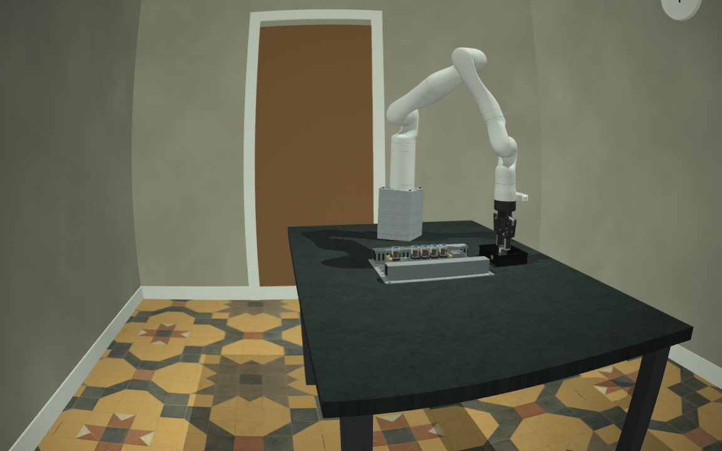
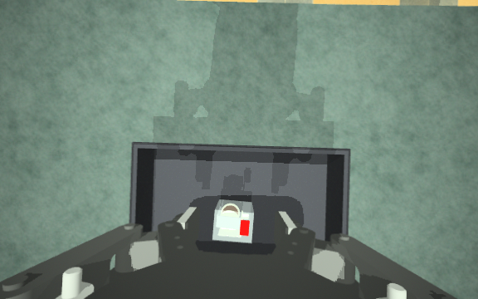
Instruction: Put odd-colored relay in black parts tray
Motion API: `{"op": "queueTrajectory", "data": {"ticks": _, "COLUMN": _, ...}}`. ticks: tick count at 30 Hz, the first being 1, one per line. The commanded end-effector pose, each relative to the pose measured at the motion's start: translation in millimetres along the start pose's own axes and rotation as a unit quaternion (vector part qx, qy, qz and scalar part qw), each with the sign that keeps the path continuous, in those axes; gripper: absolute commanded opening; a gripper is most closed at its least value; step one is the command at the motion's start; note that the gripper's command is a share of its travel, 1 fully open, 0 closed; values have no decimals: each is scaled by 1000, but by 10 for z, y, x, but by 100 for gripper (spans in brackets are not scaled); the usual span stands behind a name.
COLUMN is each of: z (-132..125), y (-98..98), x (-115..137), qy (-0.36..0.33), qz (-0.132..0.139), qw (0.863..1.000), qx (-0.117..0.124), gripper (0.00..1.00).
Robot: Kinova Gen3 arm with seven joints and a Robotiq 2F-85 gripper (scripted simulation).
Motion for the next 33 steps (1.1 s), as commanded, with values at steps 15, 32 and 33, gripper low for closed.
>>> {"op": "queueTrajectory", "data": {"ticks": 15, "z": 15, "y": 88, "x": 5, "qy": 0, "qz": 1, "qw": 1000, "qx": -2, "gripper": 61}}
{"op": "queueTrajectory", "data": {"ticks": 32, "z": 15, "y": 145, "x": 5, "qy": 0, "qz": 1, "qw": 1000, "qx": -2, "gripper": 61}}
{"op": "queueTrajectory", "data": {"ticks": 33, "z": 15, "y": 148, "x": 5, "qy": 0, "qz": 1, "qw": 1000, "qx": -2, "gripper": 61}}
Point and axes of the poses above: the point where the finger pads meet when closed, its own y axis back along the fingers, its own z axis across the jaws, x = y × z, the point moved 2 cm from there along y, back along the fingers, and after that the axes turned 1 degree about y, right-handed, at the moved point
